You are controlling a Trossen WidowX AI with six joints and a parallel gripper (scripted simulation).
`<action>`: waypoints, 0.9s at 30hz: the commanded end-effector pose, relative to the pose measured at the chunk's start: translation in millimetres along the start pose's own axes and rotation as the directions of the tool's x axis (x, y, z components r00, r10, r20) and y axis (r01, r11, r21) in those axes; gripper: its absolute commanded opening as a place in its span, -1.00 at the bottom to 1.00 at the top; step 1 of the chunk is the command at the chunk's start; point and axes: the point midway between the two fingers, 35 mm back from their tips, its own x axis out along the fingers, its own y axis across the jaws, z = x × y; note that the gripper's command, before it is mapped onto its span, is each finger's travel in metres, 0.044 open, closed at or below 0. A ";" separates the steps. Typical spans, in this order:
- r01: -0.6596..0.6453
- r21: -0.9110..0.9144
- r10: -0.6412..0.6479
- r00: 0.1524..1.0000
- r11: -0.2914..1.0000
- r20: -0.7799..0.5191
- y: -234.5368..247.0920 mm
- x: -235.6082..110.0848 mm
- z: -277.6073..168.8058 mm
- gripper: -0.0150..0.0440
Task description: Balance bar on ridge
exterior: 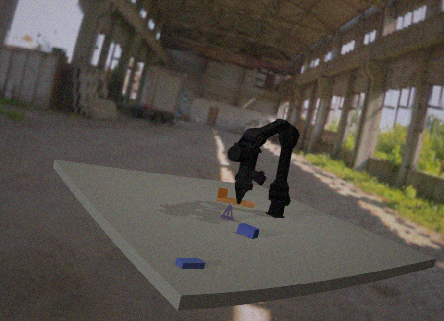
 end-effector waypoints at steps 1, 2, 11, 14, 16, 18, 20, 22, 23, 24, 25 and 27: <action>0.001 -0.005 -0.001 1.000 1.000 0.002 -0.1 1.5 0.4 -0.49; 0.001 -0.005 -0.001 1.000 1.000 0.002 -0.1 1.6 0.5 -0.49; 0.001 -0.005 -0.001 1.000 1.000 0.002 0.0 2.5 0.6 -0.49; 0.001 -0.005 -0.001 1.000 1.000 0.002 0.0 2.6 0.6 -0.49; 0.001 -0.005 -0.001 1.000 1.000 0.002 0.0 2.8 0.7 -0.49; 0.001 -0.005 -0.001 1.000 1.000 0.002 0.0 3.0 0.7 -0.49; 0.001 -0.005 -0.001 1.000 1.000 0.002 0.1 3.1 0.7 -0.49; 0.001 -0.005 -0.001 1.000 1.000 0.002 0.1 3.3 0.8 -0.49; 0.001 -0.005 -0.001 1.000 1.000 0.002 0.1 3.5 0.8 -0.49; 0.001 -0.005 -0.001 1.000 1.000 0.002 0.1 3.5 0.8 -0.49; 0.001 -0.005 -0.001 1.000 1.000 0.002 0.1 3.6 0.8 -0.49; 0.001 -0.005 -0.001 1.000 1.000 0.002 0.1 3.8 0.9 -0.49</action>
